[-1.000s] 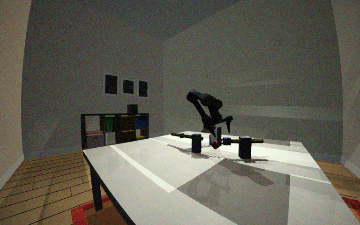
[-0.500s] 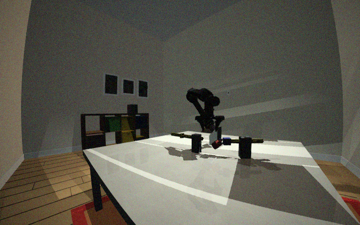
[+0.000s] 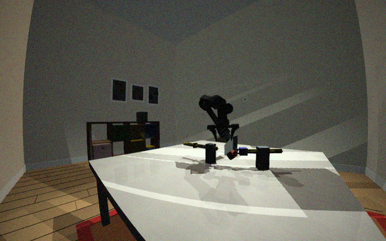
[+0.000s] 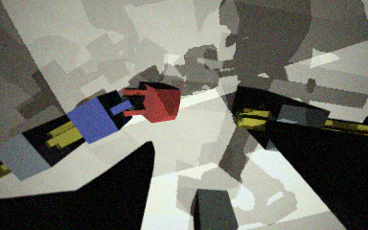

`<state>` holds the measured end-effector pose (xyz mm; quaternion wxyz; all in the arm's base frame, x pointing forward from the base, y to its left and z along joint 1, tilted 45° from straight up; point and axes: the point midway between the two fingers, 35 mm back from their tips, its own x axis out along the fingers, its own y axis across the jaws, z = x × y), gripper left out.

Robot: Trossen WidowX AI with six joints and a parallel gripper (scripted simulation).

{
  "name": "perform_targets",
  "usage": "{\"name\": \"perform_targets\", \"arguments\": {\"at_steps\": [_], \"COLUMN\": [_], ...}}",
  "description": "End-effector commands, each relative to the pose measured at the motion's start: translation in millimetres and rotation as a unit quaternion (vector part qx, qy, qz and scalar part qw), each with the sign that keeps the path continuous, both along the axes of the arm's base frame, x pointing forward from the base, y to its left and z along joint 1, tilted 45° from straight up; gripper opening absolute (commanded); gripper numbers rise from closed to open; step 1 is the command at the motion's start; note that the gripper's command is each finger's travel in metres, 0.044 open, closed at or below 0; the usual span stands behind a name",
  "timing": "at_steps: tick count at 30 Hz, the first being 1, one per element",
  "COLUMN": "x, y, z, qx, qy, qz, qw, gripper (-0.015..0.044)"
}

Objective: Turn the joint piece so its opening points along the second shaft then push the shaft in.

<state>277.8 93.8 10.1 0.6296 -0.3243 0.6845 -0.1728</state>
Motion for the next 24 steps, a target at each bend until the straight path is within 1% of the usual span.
{"name": "perform_targets", "arguments": {"at_steps": [1,12,24], "x": [-2.1,-2.5,-2.8], "y": [-2.2,-6.5,-10.9], "z": [-1.0,-2.8,-4.7], "qx": [0.008,0.032,0.053], "qy": [0.032,0.119,0.205], "qz": [0.035,0.145,0.268], "qw": [0.999,0.982,0.94], "gripper": [0.044,0.044,0.044]}}
